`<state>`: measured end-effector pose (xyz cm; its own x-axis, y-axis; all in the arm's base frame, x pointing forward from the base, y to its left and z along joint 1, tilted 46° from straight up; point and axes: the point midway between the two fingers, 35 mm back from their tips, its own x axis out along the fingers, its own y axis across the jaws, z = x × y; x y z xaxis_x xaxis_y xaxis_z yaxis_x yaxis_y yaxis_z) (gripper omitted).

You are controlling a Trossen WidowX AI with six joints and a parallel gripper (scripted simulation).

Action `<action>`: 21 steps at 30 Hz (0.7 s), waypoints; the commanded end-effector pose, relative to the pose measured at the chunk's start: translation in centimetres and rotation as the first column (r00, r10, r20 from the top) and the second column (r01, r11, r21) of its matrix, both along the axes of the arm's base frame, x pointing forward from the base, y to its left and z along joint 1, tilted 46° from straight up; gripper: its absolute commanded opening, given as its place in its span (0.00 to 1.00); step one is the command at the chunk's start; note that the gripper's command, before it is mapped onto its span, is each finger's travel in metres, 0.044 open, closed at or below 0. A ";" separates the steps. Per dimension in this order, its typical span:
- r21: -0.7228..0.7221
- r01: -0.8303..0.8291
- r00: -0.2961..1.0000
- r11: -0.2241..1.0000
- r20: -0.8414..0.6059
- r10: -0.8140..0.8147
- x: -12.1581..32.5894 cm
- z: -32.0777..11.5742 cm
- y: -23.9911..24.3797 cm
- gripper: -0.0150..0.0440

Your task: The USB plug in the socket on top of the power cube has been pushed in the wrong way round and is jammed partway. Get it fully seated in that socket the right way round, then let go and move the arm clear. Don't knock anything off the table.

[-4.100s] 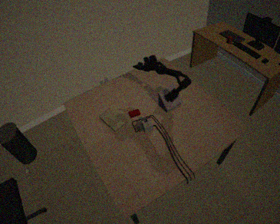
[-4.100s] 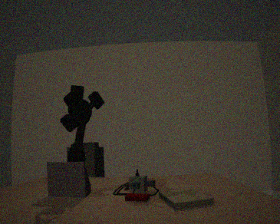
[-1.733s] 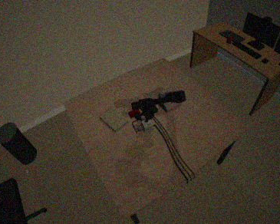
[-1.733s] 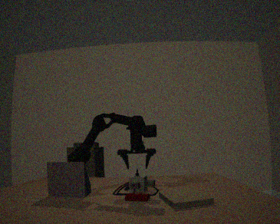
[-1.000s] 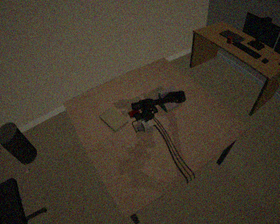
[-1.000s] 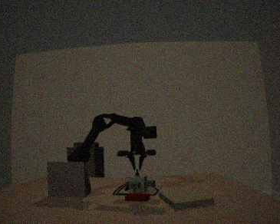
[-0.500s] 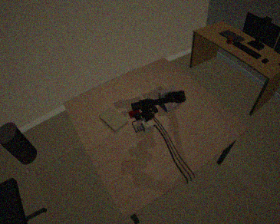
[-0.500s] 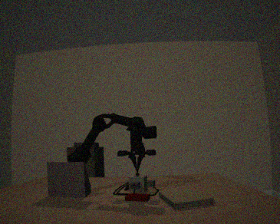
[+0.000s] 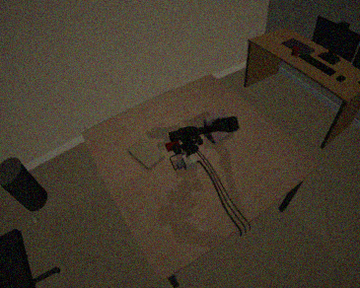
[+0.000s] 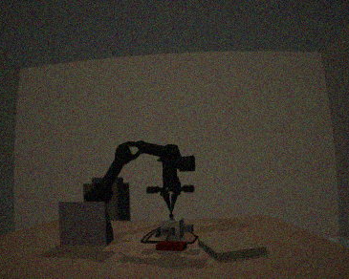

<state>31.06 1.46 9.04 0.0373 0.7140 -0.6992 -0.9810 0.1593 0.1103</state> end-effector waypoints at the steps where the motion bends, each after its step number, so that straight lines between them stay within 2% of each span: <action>1: -0.002 -0.003 1.000 1.000 -0.001 0.003 0.0 0.1 -0.2 0.25; 21: -0.003 -0.003 1.000 1.000 -0.001 0.003 -0.1 1.1 -1.1 0.25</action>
